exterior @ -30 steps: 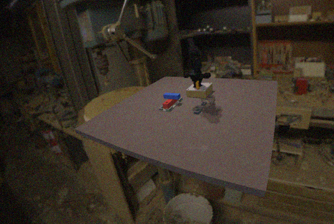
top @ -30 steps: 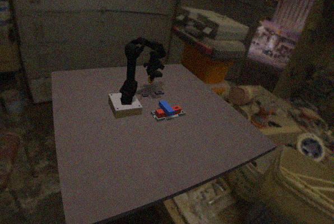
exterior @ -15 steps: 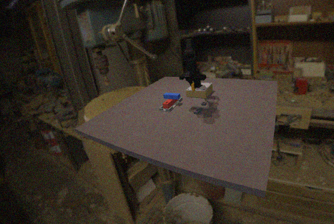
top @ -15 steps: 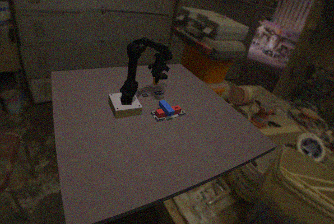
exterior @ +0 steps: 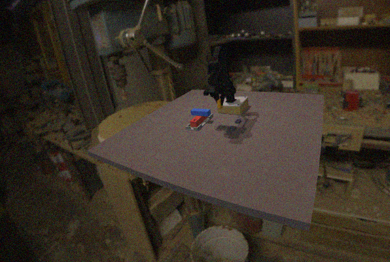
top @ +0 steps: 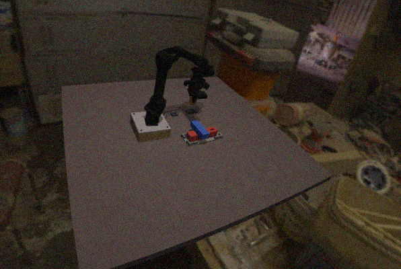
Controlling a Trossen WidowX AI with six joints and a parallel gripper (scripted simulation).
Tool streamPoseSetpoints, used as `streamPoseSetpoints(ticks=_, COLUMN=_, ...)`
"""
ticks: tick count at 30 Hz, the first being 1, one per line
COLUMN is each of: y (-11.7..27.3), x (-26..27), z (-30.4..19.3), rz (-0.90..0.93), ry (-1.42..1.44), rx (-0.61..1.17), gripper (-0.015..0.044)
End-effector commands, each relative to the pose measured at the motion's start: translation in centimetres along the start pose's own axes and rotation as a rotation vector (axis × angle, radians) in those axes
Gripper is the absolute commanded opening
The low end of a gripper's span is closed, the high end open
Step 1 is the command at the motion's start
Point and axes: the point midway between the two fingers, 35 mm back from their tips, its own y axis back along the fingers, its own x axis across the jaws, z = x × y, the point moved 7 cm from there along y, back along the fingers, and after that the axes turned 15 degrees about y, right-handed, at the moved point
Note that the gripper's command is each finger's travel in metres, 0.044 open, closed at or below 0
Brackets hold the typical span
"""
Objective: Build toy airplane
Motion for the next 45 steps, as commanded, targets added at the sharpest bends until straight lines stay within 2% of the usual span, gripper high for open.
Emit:
streamPoseSetpoints(ticks=1, y=-0.1, x=-1.0, z=0.4, rz=0.004, ry=-0.009, rx=-0.005, gripper=0.0)
streamPoseSetpoints(ticks=45, y=-2.4, x=-13.5, z=1.6, rz=-0.017, ry=0.016, rx=-0.012, gripper=0.0)
